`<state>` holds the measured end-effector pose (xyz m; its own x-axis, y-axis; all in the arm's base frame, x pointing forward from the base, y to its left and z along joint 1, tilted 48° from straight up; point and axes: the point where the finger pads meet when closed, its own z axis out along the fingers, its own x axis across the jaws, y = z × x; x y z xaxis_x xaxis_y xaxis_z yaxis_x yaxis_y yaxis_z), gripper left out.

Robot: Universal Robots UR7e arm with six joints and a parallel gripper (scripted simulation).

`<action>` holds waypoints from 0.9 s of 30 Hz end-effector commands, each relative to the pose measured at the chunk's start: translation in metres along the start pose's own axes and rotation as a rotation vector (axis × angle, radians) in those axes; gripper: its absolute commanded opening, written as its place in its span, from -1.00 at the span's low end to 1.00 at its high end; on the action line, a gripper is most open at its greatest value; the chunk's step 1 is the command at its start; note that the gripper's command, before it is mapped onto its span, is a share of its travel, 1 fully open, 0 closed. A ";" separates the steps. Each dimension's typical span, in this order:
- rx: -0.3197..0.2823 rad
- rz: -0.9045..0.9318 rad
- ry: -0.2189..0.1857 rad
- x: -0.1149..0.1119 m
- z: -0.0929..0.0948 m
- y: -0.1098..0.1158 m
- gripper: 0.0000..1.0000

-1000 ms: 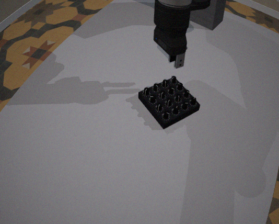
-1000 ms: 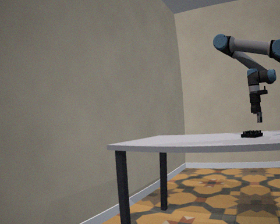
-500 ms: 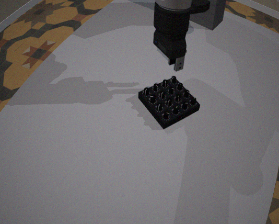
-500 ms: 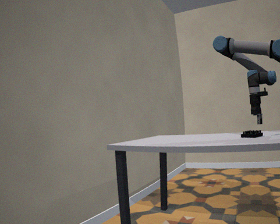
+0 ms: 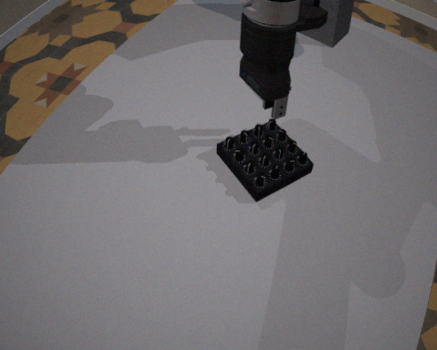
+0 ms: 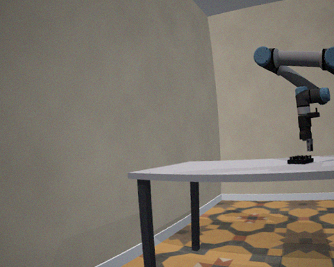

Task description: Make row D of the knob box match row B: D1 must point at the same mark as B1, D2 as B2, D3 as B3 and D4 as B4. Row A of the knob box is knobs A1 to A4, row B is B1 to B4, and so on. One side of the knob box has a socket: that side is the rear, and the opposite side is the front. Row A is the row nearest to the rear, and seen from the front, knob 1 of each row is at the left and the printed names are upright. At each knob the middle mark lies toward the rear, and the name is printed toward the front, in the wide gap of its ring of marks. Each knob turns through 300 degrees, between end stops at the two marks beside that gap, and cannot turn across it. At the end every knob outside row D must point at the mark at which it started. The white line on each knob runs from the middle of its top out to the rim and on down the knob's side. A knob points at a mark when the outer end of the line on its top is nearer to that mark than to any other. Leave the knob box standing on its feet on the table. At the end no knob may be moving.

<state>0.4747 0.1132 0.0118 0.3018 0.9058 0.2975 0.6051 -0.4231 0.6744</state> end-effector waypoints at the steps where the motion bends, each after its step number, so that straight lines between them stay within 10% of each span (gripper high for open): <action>1: -0.001 0.000 0.001 0.000 0.006 0.000 -0.07; 27: -0.001 0.000 0.001 0.000 0.016 0.000 -0.07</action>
<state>0.4866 0.1126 0.0010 0.3018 0.9057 0.2976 0.6050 -0.4232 0.6745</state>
